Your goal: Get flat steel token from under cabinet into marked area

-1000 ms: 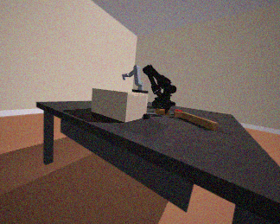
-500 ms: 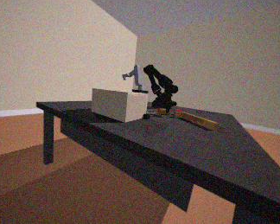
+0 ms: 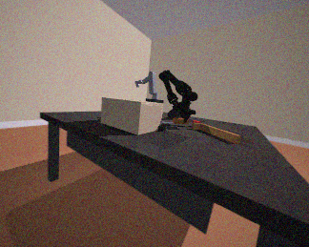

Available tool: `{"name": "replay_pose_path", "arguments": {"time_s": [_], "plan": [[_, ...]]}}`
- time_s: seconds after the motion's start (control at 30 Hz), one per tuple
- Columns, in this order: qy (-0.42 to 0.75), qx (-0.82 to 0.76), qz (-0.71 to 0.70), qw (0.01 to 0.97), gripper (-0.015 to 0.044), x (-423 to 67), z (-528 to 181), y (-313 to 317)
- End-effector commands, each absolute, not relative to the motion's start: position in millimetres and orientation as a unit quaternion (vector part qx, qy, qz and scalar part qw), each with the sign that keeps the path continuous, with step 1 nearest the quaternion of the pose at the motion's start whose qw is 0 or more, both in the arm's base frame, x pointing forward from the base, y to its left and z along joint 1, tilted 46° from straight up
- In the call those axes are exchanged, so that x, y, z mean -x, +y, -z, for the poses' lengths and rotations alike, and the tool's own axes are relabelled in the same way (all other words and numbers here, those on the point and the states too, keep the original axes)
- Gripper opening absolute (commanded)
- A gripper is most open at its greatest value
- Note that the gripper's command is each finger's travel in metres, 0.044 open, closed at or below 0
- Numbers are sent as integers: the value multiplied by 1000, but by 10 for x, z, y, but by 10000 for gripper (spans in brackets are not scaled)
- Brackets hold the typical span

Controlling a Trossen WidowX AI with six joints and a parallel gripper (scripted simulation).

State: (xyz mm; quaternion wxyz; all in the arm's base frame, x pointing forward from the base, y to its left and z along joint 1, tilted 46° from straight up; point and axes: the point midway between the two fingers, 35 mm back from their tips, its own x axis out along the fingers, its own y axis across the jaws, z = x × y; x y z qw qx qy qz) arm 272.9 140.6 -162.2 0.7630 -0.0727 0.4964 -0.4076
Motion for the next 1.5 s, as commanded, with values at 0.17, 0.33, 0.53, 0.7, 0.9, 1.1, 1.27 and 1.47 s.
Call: {"name": "replay_pose_path", "arguments": {"time_s": [0.17, 0.33, 0.53, 0.7, 0.9, 1.1, 1.27, 1.47], "plan": [[491, 68, 406, 768, 0, -2737, 1523, 1387], [491, 67, 406, 768, 0, -2731, 1493, 1355], [490, 67, 407, 768, 0, -2722, 1457, 1316], [490, 66, 407, 768, 0, -2714, 1427, 1283], [490, 66, 408, 768, 0, -2705, 1391, 1243], [490, 66, 408, 768, 0, -2696, 1354, 1202], [489, 66, 408, 768, 0, -2689, 1322, 1167], [489, 66, 408, 768, 0, -2680, 1283, 1125]]}}
